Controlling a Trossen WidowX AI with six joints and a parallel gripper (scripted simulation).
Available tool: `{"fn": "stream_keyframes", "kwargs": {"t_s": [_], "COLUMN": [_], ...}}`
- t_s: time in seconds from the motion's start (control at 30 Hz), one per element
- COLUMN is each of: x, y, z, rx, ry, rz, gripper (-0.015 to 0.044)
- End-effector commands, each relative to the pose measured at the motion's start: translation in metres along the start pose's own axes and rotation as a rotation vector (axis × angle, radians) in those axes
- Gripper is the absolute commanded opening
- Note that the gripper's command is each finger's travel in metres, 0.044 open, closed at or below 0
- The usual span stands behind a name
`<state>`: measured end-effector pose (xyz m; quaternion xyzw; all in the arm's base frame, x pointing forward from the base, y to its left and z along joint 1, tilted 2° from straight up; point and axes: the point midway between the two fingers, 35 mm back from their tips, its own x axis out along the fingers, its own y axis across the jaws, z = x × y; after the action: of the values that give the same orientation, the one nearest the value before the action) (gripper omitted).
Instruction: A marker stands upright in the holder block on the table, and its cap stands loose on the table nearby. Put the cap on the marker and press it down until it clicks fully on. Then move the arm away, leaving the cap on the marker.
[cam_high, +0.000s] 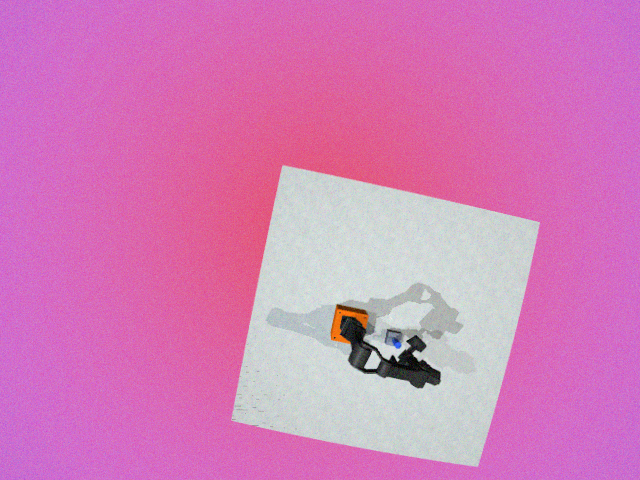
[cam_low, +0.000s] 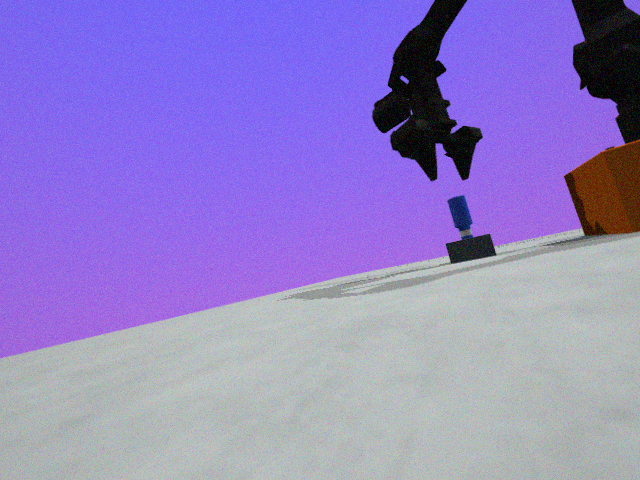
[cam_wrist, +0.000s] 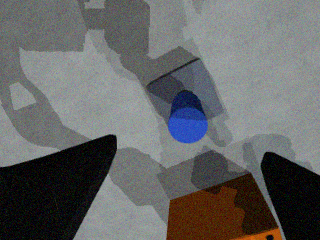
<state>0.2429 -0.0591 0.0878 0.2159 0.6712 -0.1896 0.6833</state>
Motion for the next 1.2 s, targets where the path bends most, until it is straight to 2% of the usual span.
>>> {"fn": "stream_keyframes", "kwargs": {"t_s": [0.0, 0.13, 0.43, 1.17], "x": [-0.001, 0.004, 0.004, 0.018], "y": [0.0, 0.0, 0.0, 0.0], "z": [0.0, 0.0, 0.0, 0.0], "rx": [-0.214, -0.546, -0.562, -0.562], "ry": [-0.005, -0.006, -0.006, -0.006], "rz": [0.001, 0.0, 0.0, 0.0], "gripper": [0.0335, 0.023, 0.0, 0.0]}}
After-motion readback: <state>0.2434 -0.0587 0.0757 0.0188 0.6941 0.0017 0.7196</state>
